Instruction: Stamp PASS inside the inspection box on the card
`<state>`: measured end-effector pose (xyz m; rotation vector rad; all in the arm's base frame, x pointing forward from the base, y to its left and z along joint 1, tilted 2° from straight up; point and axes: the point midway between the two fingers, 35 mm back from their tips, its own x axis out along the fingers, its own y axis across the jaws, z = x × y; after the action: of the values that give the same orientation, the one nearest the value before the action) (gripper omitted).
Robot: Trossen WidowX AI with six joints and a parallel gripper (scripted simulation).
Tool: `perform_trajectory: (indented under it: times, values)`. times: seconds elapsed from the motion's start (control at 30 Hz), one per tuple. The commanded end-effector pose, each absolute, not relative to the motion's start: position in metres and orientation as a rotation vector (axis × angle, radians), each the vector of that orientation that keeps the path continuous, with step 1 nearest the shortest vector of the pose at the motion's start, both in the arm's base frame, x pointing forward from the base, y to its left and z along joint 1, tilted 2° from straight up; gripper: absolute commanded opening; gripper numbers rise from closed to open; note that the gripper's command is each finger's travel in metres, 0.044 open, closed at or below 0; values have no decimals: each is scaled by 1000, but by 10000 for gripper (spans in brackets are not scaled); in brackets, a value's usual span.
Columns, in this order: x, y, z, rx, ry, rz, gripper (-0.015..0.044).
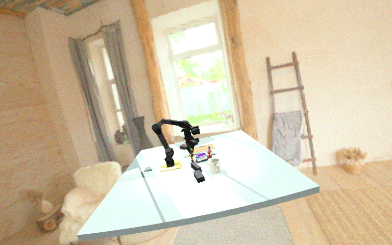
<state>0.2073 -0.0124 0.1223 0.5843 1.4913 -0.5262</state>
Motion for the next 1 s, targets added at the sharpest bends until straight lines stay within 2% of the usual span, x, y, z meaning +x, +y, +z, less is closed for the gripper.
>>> perform_trajectory:
  times: [0.0,0.67,0.97]
  values:
    - [219,-3,125,584,1489,-526,0]
    - [278,95,131,592,1487,-517,0]
    - [280,99,128,592,1487,-516,0]
